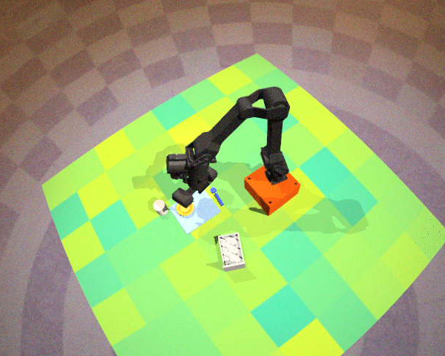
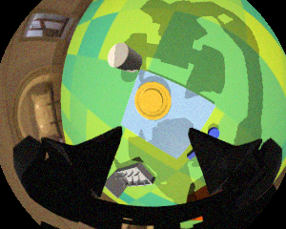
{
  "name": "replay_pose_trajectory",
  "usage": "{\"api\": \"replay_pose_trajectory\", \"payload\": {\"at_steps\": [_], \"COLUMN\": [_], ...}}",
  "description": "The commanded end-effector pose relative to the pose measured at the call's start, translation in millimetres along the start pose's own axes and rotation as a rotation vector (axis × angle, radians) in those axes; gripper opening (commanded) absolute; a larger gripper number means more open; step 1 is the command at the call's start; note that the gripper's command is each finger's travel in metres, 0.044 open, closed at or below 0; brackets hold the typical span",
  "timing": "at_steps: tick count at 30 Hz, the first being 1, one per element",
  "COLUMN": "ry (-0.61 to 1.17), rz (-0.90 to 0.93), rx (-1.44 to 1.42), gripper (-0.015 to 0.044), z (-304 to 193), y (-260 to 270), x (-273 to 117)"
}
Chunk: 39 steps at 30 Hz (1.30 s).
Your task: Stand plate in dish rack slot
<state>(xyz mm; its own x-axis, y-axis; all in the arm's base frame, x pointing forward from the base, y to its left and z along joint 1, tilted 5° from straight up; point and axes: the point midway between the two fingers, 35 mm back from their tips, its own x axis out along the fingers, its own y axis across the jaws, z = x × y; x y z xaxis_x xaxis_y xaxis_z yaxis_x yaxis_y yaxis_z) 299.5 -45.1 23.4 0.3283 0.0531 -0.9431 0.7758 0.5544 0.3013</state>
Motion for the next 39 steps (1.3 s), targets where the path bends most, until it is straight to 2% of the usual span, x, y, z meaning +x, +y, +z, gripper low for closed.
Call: {"api": "replay_pose_trajectory", "payload": {"at_steps": [1,33,39], "ry": [0.006,0.278,0.297], "rz": [-0.03,-0.263,-0.269], "rx": [-0.101,-1.113,-1.16], "gripper": [0.04,0.04,0.04], "z": [4.7,29.0,29.9], "y": [4.8,33.4,35.3], "x": [0.4,14.7,16.0]}}
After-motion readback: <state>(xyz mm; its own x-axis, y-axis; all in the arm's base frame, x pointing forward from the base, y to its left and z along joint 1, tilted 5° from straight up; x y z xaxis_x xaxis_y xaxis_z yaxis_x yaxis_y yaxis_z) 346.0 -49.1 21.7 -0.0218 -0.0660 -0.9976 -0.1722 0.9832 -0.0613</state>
